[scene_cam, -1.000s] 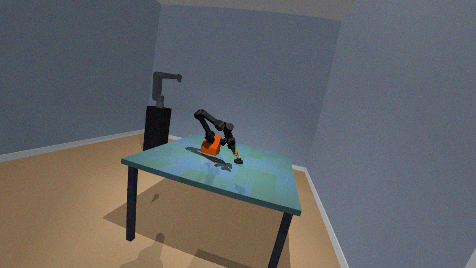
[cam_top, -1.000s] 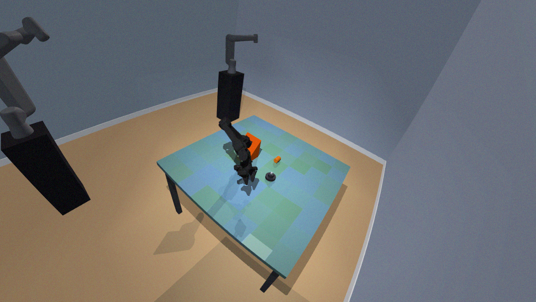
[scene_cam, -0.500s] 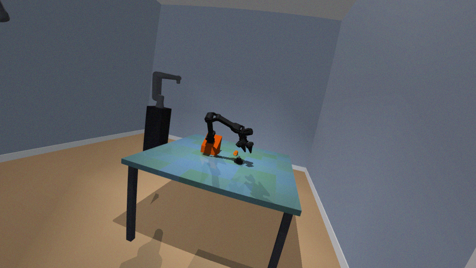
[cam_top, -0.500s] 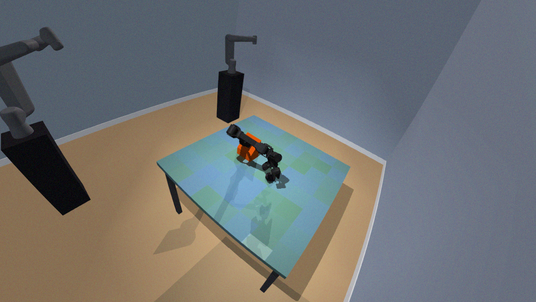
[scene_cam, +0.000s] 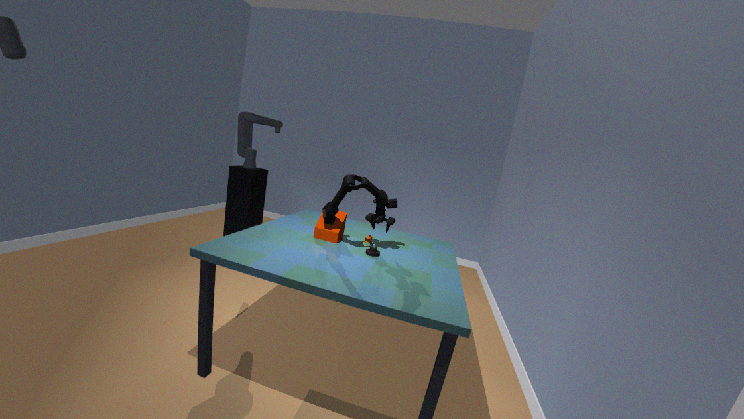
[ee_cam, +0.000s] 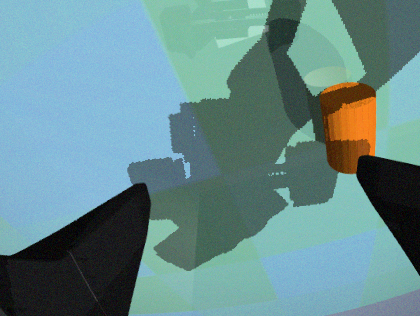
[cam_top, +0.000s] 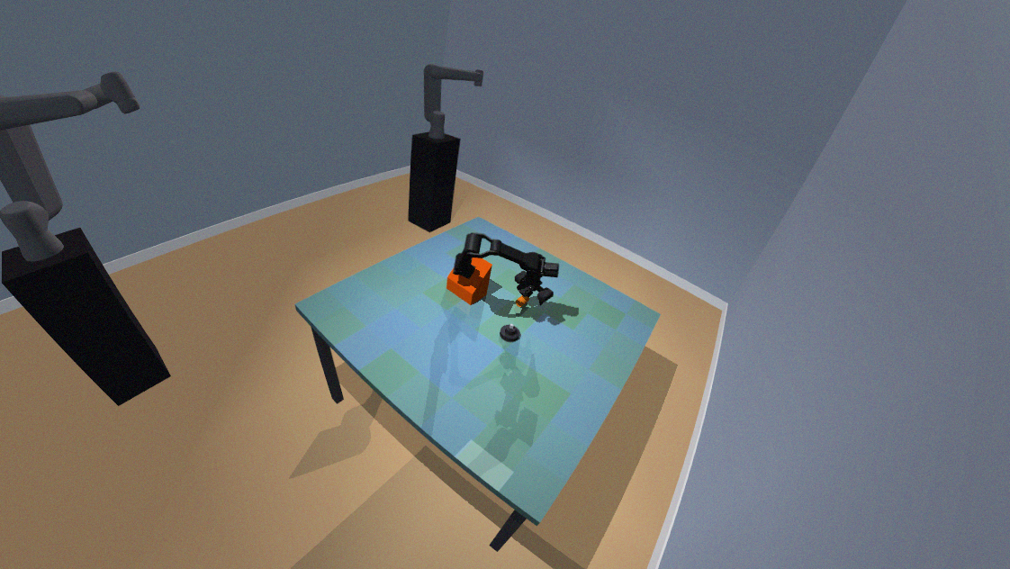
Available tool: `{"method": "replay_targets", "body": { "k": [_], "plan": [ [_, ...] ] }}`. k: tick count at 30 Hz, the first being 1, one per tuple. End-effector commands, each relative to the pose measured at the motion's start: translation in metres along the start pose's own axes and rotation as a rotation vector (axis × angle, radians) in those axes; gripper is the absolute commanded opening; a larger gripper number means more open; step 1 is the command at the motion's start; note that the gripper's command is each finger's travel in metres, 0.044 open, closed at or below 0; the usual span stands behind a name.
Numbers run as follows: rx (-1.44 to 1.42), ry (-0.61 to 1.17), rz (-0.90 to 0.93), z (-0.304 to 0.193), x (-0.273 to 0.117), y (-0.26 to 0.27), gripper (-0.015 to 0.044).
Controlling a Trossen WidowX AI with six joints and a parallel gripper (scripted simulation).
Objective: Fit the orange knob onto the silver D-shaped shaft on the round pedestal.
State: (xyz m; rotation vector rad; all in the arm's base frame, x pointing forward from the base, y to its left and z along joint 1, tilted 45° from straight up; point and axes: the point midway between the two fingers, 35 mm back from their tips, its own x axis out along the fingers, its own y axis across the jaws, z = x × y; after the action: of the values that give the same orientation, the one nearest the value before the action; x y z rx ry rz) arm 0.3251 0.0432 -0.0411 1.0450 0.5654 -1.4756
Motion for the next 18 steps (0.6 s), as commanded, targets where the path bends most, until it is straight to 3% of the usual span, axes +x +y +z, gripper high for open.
{"method": "replay_targets", "body": {
  "k": [1, 5, 18],
  "plan": [
    [-0.155, -0.139, -0.076, -0.030, 0.019, -0.060, 0.0440],
    [-0.238, -0.231, -0.098, -0.039, 0.029, -0.086, 0.0440],
    [-0.238, -0.232, -0.098, -0.031, 0.053, -0.086, 0.0440]
  ]
}}
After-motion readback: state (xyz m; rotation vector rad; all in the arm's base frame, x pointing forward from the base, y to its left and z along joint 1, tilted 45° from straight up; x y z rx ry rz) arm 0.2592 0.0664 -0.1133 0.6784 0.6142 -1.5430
